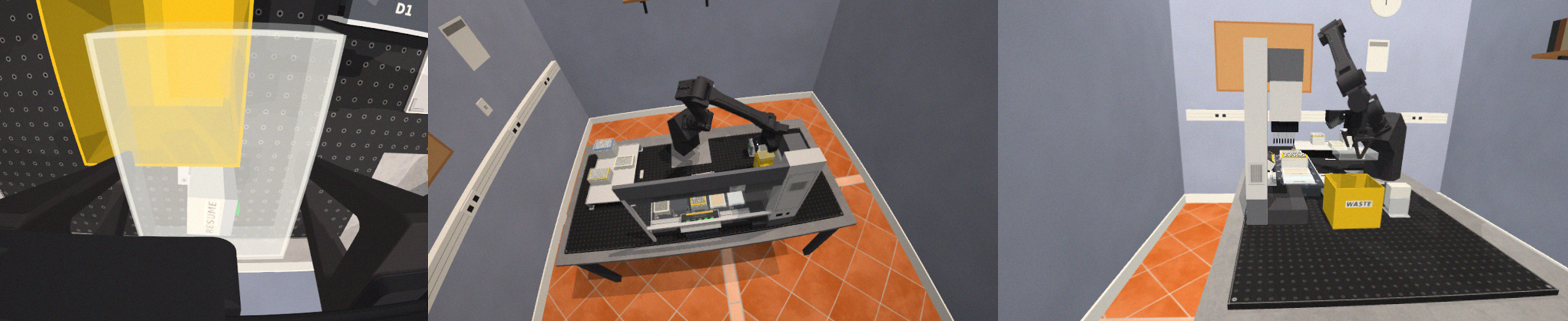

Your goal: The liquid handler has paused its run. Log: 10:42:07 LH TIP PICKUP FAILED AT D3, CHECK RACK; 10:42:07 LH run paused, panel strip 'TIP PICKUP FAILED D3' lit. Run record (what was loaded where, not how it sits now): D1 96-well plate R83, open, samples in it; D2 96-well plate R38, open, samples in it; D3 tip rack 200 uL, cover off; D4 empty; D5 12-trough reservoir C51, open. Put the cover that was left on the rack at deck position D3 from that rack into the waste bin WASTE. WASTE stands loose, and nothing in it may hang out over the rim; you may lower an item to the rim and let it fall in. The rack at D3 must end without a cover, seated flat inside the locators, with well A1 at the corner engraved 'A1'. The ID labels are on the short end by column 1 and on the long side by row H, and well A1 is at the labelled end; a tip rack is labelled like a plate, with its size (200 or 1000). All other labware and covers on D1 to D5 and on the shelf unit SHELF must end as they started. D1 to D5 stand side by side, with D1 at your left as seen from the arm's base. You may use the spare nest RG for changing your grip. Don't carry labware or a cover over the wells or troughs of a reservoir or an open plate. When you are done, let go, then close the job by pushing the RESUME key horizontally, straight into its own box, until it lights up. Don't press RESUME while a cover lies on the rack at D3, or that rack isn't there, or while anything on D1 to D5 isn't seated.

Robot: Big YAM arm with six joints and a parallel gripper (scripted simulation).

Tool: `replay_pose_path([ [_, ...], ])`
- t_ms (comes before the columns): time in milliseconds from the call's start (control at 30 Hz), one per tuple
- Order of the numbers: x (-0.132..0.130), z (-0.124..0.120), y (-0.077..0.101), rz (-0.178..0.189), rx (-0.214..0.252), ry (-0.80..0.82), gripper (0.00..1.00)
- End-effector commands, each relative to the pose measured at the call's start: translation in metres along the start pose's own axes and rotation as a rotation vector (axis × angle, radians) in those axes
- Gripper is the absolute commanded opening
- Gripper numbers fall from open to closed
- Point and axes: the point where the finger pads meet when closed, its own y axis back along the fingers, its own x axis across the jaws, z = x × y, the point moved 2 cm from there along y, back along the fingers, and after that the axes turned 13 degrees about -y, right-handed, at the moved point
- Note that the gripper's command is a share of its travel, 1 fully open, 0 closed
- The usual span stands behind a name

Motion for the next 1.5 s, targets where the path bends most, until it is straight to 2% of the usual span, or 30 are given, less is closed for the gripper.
replay_pose_path([
  [0,0.036,0.001,0.011,0.036,0.004,-0.034,0.0],
  [200,0.065,-0.005,0.011,0.037,0.006,-0.034,0.0],
  [300,0.065,-0.005,0.011,0.037,0.006,-0.034,0.0],
  [333,0.046,-0.002,0.008,0.019,-0.004,-0.042,0.0],
  [400,0.046,-0.001,0.007,0.018,-0.006,-0.044,0.0],
  [433,0.065,0.015,0.019,0.057,-0.011,-0.046,0.0],
  [500,0.067,0.024,0.018,0.055,-0.012,-0.043,0.0],
  [633,0.068,0.024,0.016,0.052,-0.011,-0.041,0.0],
  [700,0.058,0.012,0.009,0.033,0.004,-0.016,0.0],
  [1233,0.062,0.013,0.009,0.036,-0.001,-0.031,0.0],
  [1300,0.069,0.009,0.01,0.038,0.006,-0.02,0.0],
  [1333,0.062,0.013,0.009,0.036,-0.001,-0.031,0.0],
  [1467,0.062,0.013,0.009,0.036,-0.001,-0.031,0.0],
])
